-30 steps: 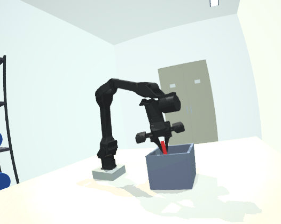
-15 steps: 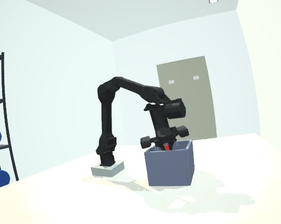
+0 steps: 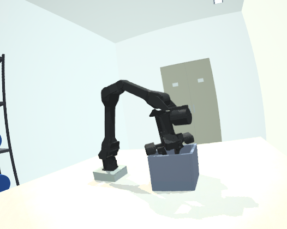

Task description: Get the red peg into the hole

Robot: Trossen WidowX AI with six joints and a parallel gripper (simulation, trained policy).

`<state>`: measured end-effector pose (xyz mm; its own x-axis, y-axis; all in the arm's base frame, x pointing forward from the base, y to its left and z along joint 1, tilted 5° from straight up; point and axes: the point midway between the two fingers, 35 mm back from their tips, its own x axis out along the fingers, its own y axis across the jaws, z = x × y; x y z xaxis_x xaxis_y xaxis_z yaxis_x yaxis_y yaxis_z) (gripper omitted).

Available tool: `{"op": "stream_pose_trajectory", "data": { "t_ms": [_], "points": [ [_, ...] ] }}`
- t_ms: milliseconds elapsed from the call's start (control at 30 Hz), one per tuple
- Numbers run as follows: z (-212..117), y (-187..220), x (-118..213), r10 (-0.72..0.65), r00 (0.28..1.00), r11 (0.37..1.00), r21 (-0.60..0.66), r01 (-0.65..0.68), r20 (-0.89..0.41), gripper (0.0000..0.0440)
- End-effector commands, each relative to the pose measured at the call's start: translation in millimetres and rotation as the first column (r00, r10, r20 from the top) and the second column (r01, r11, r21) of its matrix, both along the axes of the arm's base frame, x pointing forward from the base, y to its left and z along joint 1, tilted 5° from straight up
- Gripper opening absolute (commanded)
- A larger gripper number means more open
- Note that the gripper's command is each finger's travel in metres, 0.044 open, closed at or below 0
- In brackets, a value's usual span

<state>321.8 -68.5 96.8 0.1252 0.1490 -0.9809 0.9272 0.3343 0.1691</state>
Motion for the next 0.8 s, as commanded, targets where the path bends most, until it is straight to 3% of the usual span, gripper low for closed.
{"op": "stream_pose_trajectory", "data": {
  "t_ms": [0,767],
  "points": [
    [-10.9,-3.3,-2.6,0.016,0.999,1.0,0.015,-0.016,-0.038,0.0147],
    [39.8,-25.6,25.1,0.019,0.993,0.995,0.097,-0.03,0.114,0.0163]
  ]
}}
